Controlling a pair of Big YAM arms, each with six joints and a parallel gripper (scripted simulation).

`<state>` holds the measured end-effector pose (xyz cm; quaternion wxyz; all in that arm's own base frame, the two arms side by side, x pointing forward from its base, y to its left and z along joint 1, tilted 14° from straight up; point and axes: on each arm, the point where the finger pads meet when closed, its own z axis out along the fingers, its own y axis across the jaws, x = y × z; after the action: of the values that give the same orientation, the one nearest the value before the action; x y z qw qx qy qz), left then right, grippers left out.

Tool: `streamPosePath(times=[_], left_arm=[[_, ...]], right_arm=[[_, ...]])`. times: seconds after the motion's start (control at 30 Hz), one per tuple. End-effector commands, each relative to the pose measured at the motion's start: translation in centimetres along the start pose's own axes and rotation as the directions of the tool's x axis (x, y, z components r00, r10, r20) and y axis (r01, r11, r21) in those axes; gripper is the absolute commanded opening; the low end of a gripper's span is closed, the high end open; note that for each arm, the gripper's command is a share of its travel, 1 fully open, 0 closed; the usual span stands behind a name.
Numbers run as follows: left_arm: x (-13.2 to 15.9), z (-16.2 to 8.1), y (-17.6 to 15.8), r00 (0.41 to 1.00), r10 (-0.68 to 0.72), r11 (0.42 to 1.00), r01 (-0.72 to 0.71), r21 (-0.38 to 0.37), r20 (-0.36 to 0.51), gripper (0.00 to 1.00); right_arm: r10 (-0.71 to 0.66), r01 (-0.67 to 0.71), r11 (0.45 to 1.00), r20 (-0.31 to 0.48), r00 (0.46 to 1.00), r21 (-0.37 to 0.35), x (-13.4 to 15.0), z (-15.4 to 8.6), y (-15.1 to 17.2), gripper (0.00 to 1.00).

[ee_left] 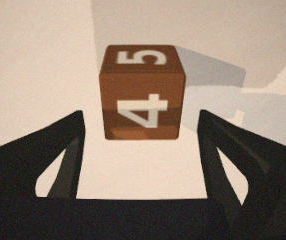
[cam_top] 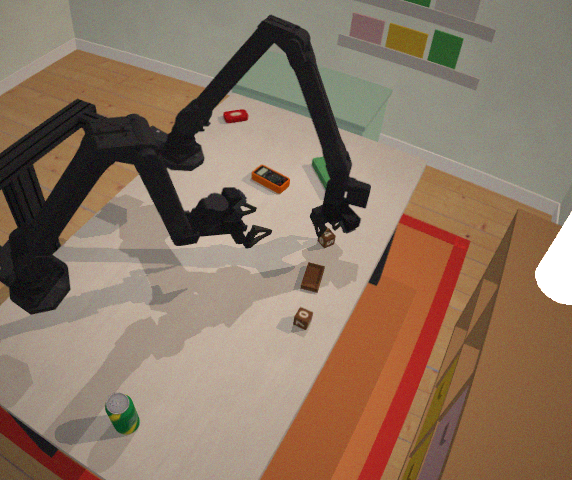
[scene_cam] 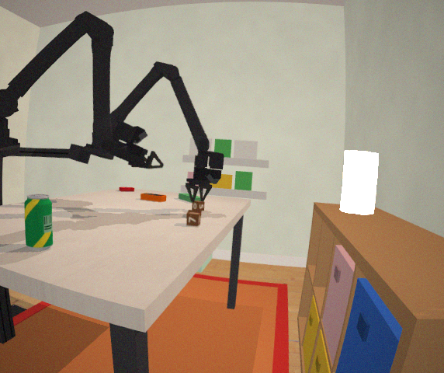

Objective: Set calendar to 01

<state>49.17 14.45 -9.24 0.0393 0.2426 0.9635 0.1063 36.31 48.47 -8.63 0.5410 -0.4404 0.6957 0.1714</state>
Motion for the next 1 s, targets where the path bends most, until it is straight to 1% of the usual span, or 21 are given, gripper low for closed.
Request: streamPosePath(times=[0.0, 0.03, 0.1, 0.13, 0.27, 0.33, 0.37, 0.47, 0.5, 0.57, 0.6, 0.67, 0.73, 0.8, 0.97], left_arm=[[-0.3, -1.9, 0.8, 1.0, -0.008, 1.0, 0.008, -0.016, 0.015, 0.64], [0.1, -1.8, 0.3, 1.0, -0.009, 1.0, 0.009, -0.01, 0.007, 0.76], [0.1, -2.4, 0.0, 1.0, -0.009, 1.0, 0.009, -0.009, 0.006, 0.98], [-0.1, -3.0, -0.3, 1.0, -0.001, 1.0, 0.001, -0.009, 0.007, 1.0], [-0.5, -5.7, 0.1, 1.0, -0.003, 1.0, 0.003, -0.019, 0.017, 1.0], [-1.1, -6.3, 0.2, 0.999, -0.006, 0.999, 0.007, -0.032, 0.033, 1.0], [-1.6, -5.6, 0.3, 0.999, -0.006, 1.0, 0.007, -0.03, 0.032, 1.0], [-1.7, -5.5, 0.3, 0.999, -0.006, 0.999, 0.008, -0.033, 0.036, 1.0], [-1.5, -4.4, -0.3, 1.0, -0.004, 1.0, 0.005, -0.023, 0.025, 1.0], [-1.5, -4.3, -0.1, 1.0, -0.009, 1.0, 0.01, -0.026, 0.027, 1.0], [-1.5, -4.4, 0.2, 0.999, 0.022, 0.999, -0.021, -0.029, 0.027, 1.0], [-1.8, -4.4, -0.4, 0.996, 0.089, 0.996, -0.088, -0.023, 0.016, 1.0], [-2.0, -4.2, -1.0, 0.981, 0.193, 0.981, -0.193, -0.021, -0.01, 1.0], [-2.6, -4.0, -1.6, 0.947, 0.318, 0.947, -0.319, -0.028, -0.049, 1.0], [-3.7, -3.5, -2.8, 0.855, 0.504, 0.859, -0.511, -0.032, -0.121, 1.0]], right_arm=[[0.004, -0.004, 1.0, 0.032, 0.999, 0.011, -1.7, 0.5, -0.6, 1.0], [0.004, -0.004, 1.0, 0.032, 0.999, 0.011, -1.7, 0.5, -0.6, 1.0], [0.004, -0.004, 1.0, 0.032, 0.999, 0.011, -1.7, 0.5, -0.6, 1.0], [0.004, -0.004, 1.0, 0.032, 0.999, 0.011, -1.7, 0.5, -0.6, 1.0], [0.004, -0.004, 1.0, 0.032, 0.999, 0.011, -1.7, 0.5, -0.6, 1.0], [0.004, -0.004, 1.0, 0.032, 0.999, 0.011, -1.7, 0.5, -0.6, 1.0], [0.004, -0.004, 1.0, 0.032, 0.999, 0.011, -1.7, 0.5, -0.6, 1.0], [0.004, -0.004, 1.0, 0.032, 0.999, 0.011, -1.7, 0.5, -0.6, 1.0], [0.004, -0.004, 1.0, 0.032, 0.999, 0.011, -1.7, 0.5, -0.6, 1.0], [0.004, -0.004, 1.0, 0.032, 0.999, 0.011, -1.7, 0.5, -0.6, 1.0], [0.004, -0.004, 1.0, 0.032, 0.999, 0.011, -1.7, 0.5, -0.6, 1.0], [0.004, -0.004, 1.0, 0.032, 0.999, 0.011, -1.7, 0.5, -0.6, 1.0], [0.004, -0.004, 1.0, 0.032, 0.999, 0.011, -1.7, 0.5, -0.6, 1.0], [0.004, -0.004, 1.0, 0.032, 0.999, 0.011, -1.7, 0.5, -0.6, 1.0], [0.004, -0.004, 1.0, 0.032, 0.999, 0.011, -1.7, 0.5, -0.6, 1.0]])
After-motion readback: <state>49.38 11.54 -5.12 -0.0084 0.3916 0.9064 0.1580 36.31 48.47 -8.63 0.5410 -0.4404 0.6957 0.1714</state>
